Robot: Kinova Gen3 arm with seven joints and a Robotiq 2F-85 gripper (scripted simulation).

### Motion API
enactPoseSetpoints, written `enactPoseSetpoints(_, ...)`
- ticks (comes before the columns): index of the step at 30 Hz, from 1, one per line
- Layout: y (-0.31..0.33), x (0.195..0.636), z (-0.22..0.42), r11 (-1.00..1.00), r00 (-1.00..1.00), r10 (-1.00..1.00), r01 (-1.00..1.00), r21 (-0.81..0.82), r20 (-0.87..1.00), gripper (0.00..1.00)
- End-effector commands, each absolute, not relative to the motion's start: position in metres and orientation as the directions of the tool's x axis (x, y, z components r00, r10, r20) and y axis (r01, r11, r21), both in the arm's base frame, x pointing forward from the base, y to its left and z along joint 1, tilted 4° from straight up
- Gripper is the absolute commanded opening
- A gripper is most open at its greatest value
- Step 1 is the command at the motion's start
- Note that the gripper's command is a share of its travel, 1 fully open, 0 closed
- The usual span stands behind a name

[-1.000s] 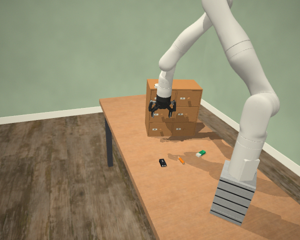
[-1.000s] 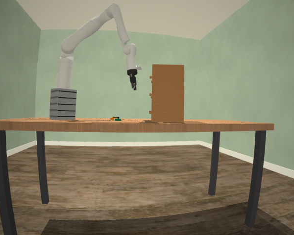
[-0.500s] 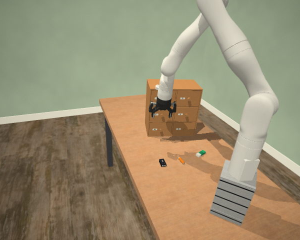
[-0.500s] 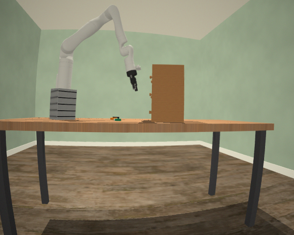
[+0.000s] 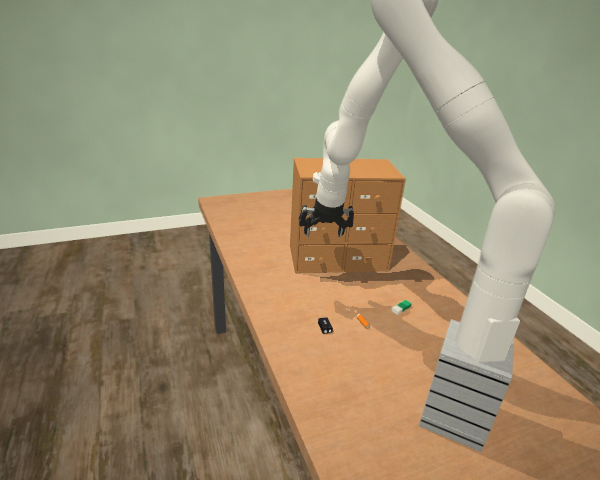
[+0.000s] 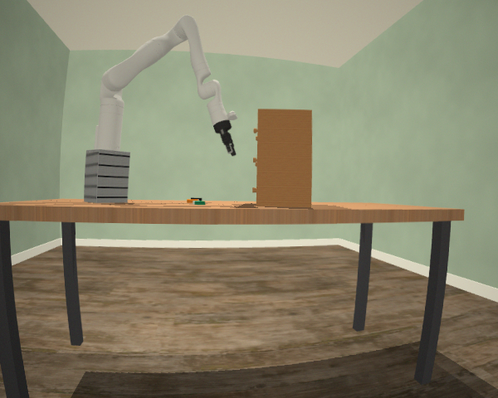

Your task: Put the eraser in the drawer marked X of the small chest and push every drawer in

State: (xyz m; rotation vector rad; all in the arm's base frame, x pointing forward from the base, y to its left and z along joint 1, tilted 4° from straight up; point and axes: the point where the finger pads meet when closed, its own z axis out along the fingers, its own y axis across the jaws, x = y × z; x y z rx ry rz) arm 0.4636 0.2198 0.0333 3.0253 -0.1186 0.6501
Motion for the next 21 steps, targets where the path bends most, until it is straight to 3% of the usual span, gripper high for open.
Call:
enactPoseSetpoints(1,0.232,0.454,0.027,-0.998,0.9,-0.026,-0.049,0.04,0.436,1.0)
enactPoseSetpoints(21,0.23,0.468,0.012,-0.998,0.802,-0.015,-0.049,0.04,0.598,1.0)
